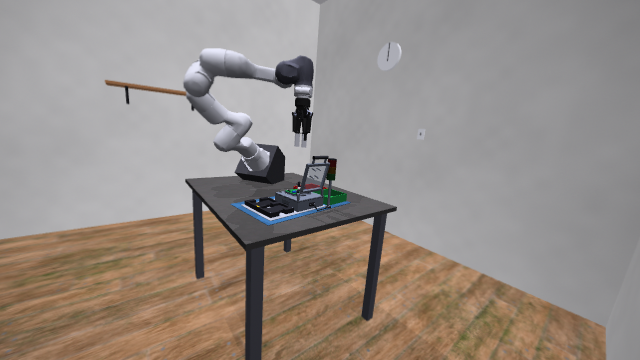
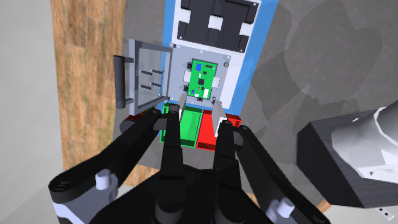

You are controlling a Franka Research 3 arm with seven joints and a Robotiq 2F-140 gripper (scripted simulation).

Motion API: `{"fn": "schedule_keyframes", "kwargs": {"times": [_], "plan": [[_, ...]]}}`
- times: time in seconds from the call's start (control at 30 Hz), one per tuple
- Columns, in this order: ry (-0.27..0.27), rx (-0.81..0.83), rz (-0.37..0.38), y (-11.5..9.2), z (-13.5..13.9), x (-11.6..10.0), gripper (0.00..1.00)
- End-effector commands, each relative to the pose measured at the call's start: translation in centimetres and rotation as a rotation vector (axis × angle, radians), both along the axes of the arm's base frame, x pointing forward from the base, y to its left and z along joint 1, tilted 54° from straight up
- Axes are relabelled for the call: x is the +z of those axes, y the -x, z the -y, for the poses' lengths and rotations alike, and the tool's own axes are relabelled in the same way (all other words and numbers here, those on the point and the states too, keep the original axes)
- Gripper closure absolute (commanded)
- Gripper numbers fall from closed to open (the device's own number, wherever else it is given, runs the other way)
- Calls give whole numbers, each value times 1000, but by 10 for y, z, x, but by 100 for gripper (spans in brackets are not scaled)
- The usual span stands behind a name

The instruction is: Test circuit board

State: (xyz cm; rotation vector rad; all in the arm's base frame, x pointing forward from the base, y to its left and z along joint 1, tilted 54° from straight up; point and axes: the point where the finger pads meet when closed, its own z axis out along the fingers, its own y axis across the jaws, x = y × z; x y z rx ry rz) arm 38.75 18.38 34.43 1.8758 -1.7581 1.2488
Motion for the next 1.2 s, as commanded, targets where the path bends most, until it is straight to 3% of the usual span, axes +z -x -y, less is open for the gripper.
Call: {"fn": "schedule_keyframes", "kwargs": {"times": [0.0, 0.77, 0.9, 1.17], "plan": [[2, 3, -7, 1, -1, 0, 70], [2, 3, -7, -3, -2, 1, 70], [2, 3, -7, -23, -7, 9, 70], [2, 3, -7, -94, -24, 35, 70]]}}
